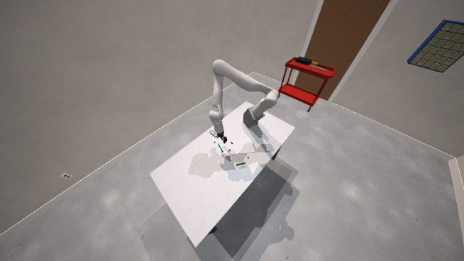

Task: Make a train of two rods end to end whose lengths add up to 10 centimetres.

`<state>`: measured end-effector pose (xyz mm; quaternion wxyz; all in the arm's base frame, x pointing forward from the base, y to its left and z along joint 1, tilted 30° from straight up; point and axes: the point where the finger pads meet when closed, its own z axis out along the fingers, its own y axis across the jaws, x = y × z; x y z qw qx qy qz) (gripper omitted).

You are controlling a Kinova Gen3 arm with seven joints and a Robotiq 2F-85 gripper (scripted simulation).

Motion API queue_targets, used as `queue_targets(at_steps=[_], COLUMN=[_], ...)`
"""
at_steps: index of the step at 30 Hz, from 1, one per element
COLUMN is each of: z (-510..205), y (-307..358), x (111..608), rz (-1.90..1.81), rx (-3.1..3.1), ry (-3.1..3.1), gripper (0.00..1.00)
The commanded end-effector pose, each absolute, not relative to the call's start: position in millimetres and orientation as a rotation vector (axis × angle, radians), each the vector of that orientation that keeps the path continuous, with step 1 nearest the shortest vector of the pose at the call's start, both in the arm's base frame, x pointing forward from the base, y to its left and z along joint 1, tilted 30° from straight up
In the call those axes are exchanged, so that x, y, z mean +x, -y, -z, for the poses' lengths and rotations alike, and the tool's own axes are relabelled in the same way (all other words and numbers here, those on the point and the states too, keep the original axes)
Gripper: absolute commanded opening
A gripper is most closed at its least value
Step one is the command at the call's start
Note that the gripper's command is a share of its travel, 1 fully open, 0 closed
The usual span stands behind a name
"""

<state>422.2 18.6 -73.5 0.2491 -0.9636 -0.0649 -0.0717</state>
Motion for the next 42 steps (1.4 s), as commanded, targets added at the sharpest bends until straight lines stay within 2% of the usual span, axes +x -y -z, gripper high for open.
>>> queue_targets(at_steps=[1,33,42], z=[73.1,73.3,81.5], y=[-18.0,-18.1,-21.9], x=[422.7,422.3,406.8], rz=[0.197,0.199,0.263], rx=[-2.626,-2.626,-2.617], ry=[0.176,0.183,0.475], gripper=[1.0,1.0,1.0])
